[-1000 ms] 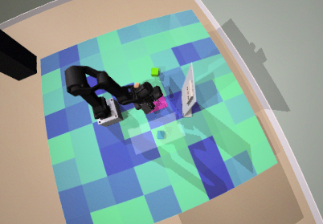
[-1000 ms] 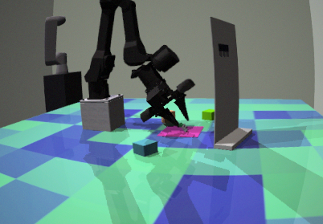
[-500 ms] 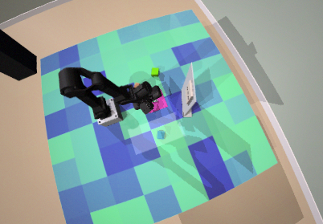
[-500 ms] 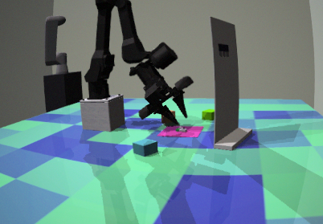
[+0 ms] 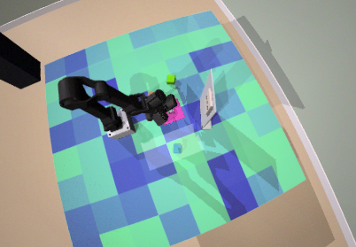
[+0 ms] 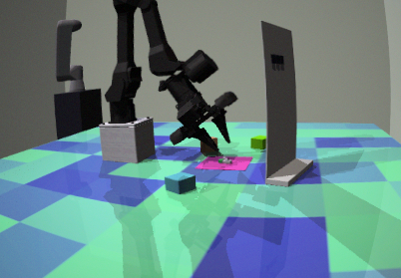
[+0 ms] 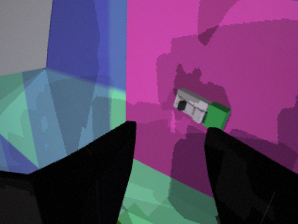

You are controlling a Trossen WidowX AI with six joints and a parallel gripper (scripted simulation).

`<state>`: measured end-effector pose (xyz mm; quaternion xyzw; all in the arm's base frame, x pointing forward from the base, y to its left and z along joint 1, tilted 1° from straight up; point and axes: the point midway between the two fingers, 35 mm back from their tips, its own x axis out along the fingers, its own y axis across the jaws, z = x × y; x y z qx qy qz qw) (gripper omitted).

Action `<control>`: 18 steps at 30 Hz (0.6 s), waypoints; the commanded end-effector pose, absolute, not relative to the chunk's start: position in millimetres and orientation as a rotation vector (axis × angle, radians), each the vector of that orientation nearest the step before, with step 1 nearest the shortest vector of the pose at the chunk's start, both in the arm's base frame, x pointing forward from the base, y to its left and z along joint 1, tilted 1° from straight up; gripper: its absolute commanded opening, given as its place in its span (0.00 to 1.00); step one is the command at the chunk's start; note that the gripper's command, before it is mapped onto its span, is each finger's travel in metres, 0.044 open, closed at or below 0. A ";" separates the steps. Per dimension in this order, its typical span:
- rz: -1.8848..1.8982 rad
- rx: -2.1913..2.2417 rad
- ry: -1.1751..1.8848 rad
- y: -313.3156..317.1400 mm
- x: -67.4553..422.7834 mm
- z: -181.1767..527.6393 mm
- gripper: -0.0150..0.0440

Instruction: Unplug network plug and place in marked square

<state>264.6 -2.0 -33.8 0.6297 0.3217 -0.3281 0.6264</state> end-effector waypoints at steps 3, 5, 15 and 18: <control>-0.756 1.440 0.742 -2.2 261.2 -32.7 0.52; -0.756 1.440 0.742 -2.2 261.6 -31.2 0.52; -0.756 1.440 0.742 -2.2 263.9 -22.5 0.52; -0.756 1.440 0.741 -2.2 264.4 -19.8 0.52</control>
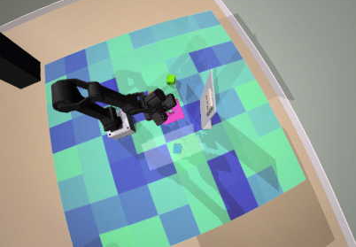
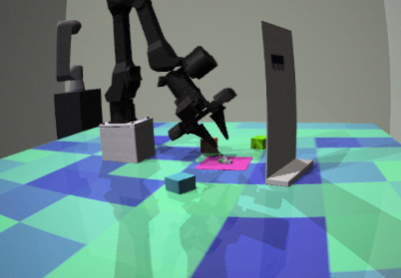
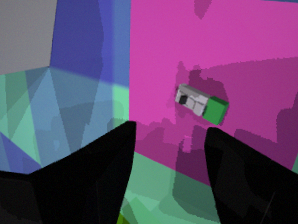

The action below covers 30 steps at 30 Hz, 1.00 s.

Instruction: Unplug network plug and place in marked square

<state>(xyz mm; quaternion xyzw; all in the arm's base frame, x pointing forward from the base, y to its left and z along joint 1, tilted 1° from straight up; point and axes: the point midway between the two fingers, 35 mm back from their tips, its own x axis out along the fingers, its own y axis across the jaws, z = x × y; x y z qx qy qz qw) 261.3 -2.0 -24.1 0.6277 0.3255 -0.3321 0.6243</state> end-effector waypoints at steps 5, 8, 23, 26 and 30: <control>-0.756 1.440 0.741 -2.3 265.2 -15.3 0.52; -0.756 1.440 0.741 -2.3 265.6 -12.5 0.52; -0.756 1.440 0.741 -2.3 266.5 1.8 0.52; -0.756 1.440 0.741 -2.3 266.5 4.7 0.52; -0.756 1.440 0.741 -2.3 266.4 8.6 0.52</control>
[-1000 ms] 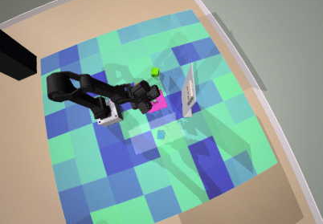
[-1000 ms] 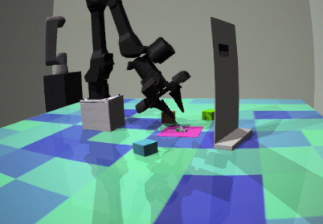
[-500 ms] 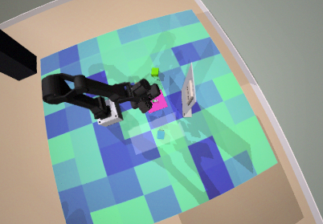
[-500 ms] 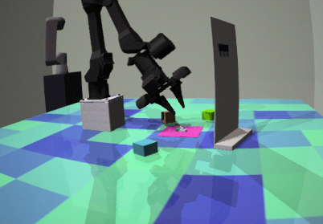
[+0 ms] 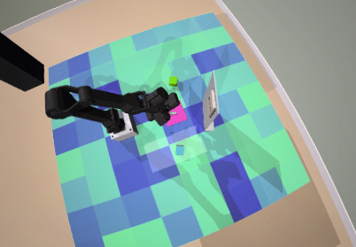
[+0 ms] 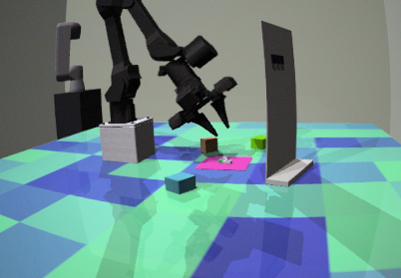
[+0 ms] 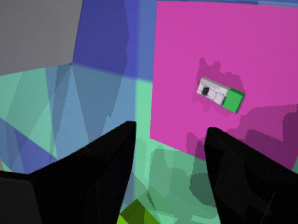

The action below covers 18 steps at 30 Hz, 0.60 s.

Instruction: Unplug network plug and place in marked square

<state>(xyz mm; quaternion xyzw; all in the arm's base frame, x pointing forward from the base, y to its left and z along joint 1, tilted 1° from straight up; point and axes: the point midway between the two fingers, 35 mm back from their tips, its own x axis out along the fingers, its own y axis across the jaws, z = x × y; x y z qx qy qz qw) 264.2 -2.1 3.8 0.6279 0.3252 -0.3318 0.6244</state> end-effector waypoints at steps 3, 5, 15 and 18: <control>-0.756 1.440 0.741 -2.3 266.2 11.6 0.52; -0.756 1.440 0.741 -2.3 266.0 13.6 0.52; -0.756 1.440 0.741 -2.3 264.7 23.6 0.52; -0.756 1.440 0.741 -2.3 264.2 26.7 0.52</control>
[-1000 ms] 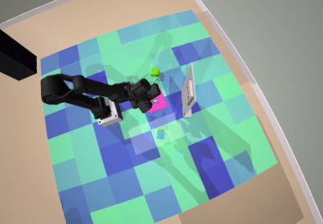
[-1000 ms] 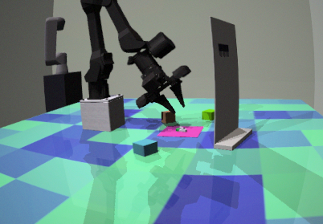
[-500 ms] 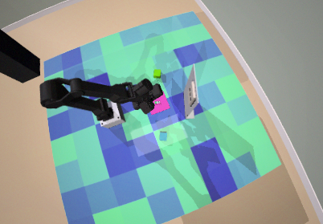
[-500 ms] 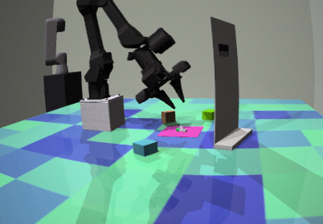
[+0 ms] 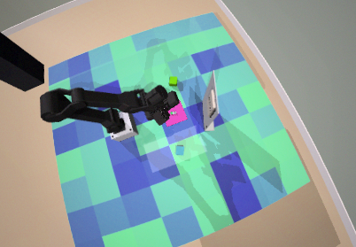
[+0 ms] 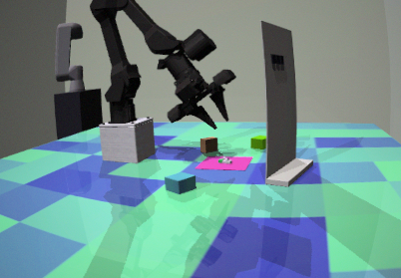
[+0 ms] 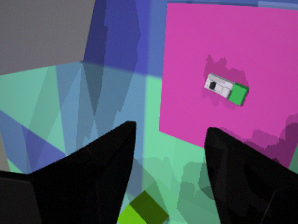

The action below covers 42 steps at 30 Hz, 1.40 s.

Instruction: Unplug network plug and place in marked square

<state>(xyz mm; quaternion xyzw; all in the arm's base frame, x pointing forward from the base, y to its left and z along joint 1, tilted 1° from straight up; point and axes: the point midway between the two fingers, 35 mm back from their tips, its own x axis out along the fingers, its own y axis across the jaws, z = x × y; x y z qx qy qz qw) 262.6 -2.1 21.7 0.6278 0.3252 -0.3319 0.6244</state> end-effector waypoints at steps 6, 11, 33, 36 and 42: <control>-0.756 1.440 0.741 -2.3 262.9 32.8 0.52; -0.756 1.440 0.741 -2.3 261.6 37.9 0.52; -0.760 1.441 0.745 -2.1 262.0 71.6 0.52; -0.760 1.441 0.744 -2.1 263.3 82.2 0.52; -0.759 1.441 0.743 -2.1 263.9 103.6 0.52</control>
